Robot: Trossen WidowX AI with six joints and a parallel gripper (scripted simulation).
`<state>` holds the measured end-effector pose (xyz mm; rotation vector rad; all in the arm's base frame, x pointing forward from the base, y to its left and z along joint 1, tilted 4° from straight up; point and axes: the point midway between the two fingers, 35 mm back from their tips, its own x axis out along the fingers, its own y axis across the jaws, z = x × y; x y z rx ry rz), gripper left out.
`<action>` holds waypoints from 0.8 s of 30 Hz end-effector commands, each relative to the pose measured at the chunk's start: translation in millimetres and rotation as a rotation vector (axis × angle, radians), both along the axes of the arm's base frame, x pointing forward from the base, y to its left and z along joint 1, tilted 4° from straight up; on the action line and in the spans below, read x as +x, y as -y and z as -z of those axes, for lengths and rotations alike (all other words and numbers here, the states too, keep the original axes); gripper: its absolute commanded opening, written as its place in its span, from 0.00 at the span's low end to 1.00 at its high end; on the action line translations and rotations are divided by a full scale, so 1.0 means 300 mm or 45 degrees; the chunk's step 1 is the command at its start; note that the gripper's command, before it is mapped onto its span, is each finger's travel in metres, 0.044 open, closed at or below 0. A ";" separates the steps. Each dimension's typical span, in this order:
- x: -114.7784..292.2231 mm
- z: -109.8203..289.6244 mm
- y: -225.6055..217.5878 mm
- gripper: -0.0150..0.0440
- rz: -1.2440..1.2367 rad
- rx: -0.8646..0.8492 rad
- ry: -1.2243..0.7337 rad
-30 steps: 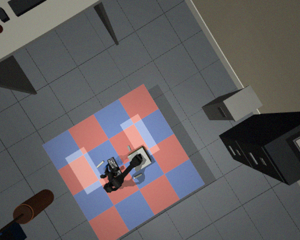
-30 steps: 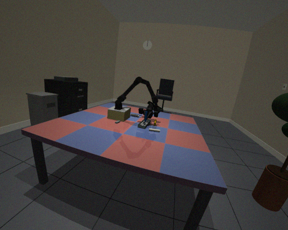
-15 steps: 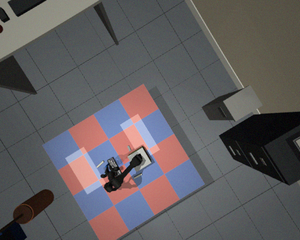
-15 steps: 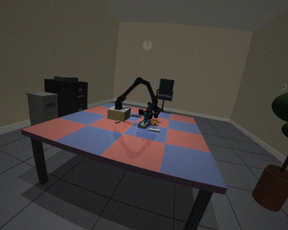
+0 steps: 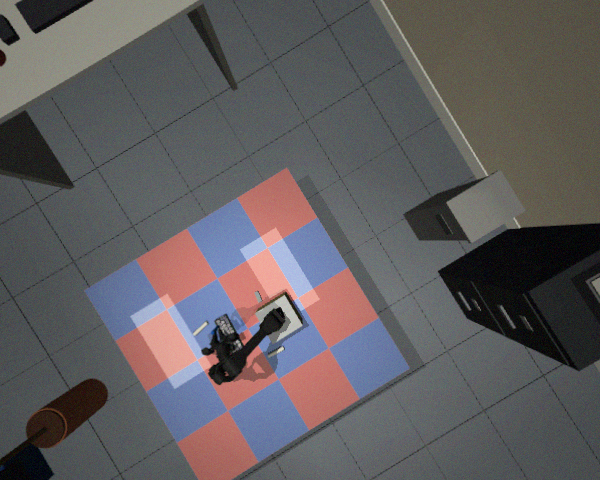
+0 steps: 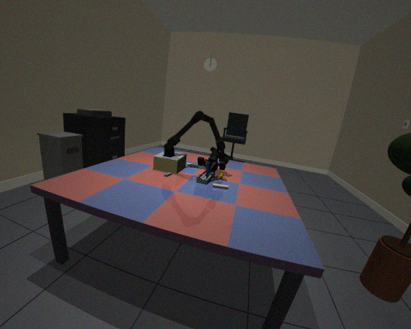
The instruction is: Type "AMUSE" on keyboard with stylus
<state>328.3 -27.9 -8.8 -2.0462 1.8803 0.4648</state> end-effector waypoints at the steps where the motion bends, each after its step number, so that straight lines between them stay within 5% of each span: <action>1: 0.002 0.002 0.001 0.39 -0.006 -0.006 -0.001; 24: -0.001 -0.112 -0.006 0.39 -0.007 -0.004 -0.006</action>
